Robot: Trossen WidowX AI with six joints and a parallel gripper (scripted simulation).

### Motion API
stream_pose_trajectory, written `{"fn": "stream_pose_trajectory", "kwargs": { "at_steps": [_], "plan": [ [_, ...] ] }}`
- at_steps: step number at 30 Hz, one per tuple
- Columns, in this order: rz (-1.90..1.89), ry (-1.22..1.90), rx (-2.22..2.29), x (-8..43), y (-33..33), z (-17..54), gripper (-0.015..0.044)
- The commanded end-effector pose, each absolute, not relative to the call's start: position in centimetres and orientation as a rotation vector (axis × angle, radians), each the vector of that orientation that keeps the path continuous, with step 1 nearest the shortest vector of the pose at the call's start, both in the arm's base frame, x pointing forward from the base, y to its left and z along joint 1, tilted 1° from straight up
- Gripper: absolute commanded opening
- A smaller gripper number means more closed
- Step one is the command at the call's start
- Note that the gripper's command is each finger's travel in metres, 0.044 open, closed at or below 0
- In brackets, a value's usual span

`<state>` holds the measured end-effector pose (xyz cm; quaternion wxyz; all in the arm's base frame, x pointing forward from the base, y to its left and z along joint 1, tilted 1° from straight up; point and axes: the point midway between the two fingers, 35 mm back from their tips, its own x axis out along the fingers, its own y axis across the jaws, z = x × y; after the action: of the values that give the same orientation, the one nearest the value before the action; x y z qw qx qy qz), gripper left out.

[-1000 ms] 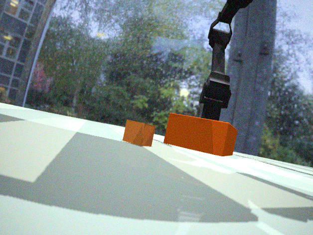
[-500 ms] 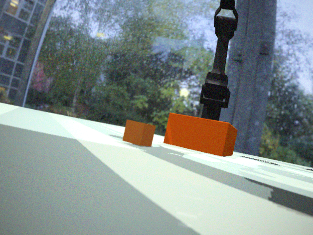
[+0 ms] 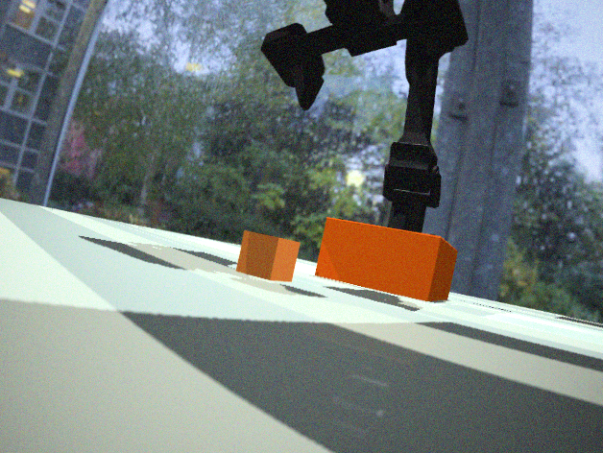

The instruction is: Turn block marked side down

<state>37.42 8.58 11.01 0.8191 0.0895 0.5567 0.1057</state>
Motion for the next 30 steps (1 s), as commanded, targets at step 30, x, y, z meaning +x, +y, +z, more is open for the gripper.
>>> {"fn": "stream_pose_trajectory", "kwargs": {
  "at_steps": [30],
  "plan": [
    [0.079,1.563,-0.087,33.2,0.0,0.7,0.0440]
  ]
}}
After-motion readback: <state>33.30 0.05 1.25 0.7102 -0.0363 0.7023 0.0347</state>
